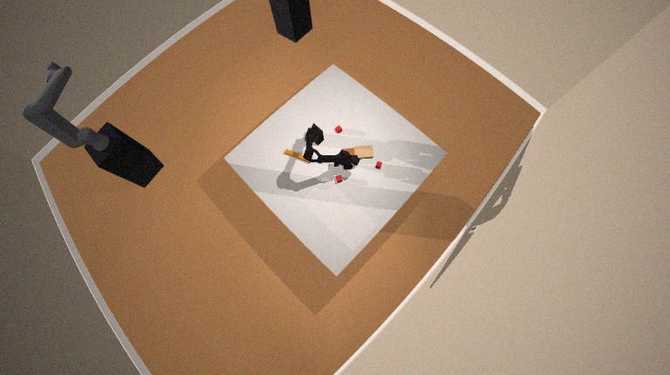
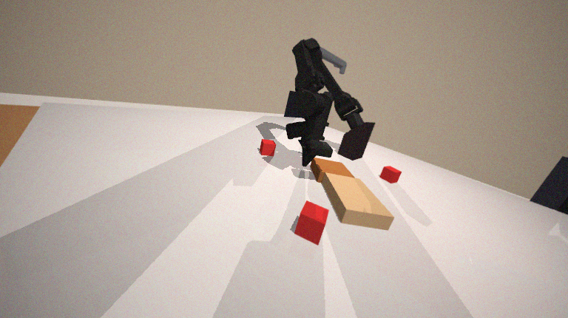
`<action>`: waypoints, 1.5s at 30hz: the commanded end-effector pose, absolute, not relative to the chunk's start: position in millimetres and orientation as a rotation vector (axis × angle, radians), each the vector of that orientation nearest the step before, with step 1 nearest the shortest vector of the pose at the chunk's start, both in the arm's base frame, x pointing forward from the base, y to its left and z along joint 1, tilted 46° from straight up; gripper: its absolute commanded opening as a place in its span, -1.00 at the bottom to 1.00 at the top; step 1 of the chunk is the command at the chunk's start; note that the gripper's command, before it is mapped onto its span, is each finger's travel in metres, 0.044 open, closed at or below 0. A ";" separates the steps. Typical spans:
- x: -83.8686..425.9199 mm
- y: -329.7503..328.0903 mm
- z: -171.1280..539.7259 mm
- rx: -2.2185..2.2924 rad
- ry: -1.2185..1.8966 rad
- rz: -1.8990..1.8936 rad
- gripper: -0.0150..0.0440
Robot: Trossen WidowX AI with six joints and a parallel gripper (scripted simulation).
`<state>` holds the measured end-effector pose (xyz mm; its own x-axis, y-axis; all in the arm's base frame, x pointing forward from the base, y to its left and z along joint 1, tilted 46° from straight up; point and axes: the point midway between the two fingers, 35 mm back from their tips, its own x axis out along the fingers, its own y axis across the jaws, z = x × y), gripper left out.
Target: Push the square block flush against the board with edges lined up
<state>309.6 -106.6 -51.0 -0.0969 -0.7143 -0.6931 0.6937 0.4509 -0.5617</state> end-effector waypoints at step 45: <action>337.6 -76.0 -45.6 0.034 1.132 -1.217 -0.49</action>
<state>339.9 -59.5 -28.4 -0.0833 -0.7132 -0.6960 0.7366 0.4264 -0.5250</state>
